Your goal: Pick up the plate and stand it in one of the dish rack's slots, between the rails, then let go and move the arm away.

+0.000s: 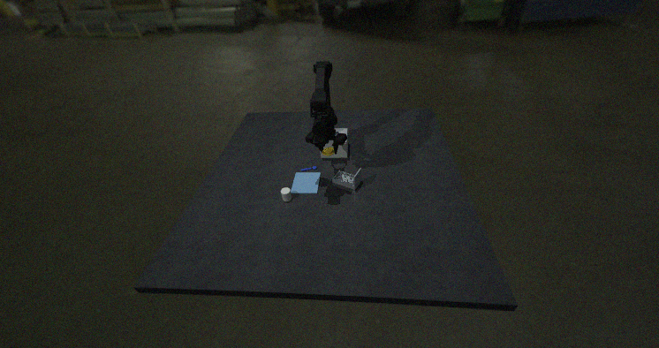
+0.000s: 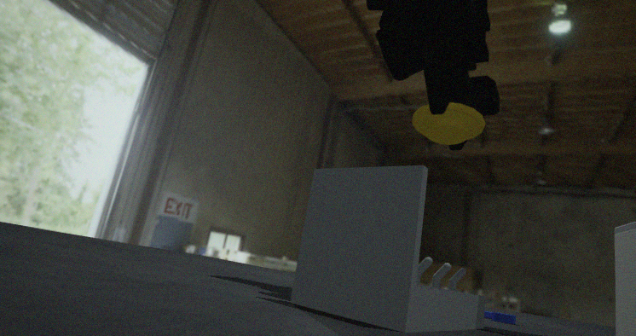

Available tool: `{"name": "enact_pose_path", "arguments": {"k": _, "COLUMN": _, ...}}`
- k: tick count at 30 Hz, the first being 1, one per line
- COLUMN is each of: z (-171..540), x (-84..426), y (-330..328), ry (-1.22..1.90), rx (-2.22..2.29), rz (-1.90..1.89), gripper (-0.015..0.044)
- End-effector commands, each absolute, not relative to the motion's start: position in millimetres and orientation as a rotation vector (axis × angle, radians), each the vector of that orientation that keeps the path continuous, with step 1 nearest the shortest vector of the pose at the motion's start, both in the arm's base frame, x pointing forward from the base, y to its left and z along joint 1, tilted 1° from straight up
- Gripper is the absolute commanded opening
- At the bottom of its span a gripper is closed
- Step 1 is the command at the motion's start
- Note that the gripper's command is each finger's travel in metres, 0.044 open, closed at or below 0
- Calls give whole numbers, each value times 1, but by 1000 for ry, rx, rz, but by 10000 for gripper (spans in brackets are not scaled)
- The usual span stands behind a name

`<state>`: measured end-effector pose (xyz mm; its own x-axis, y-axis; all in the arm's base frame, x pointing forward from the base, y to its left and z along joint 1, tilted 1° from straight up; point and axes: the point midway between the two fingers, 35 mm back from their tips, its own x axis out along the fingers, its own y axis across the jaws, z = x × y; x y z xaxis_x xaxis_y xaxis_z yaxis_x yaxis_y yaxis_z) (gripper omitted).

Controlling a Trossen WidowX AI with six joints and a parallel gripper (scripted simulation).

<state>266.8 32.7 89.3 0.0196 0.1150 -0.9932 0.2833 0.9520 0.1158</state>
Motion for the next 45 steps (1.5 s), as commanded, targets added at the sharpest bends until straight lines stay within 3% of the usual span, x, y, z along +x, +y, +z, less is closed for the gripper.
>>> {"name": "enact_pose_path", "arguments": {"k": 1, "z": 73, "x": 269, "y": 36, "ry": 1570, "rx": 319, "rz": -34, "gripper": 0}}
{"name": "enact_pose_path", "arguments": {"k": 20, "z": 13, "x": 281, "y": 47, "ry": 1412, "rx": 320, "rz": 505, "gripper": 0}}
{"name": "enact_pose_path", "arguments": {"k": 45, "z": -15, "x": 280, "y": 53, "ry": 819, "rx": 196, "rz": 997, "gripper": 0}}
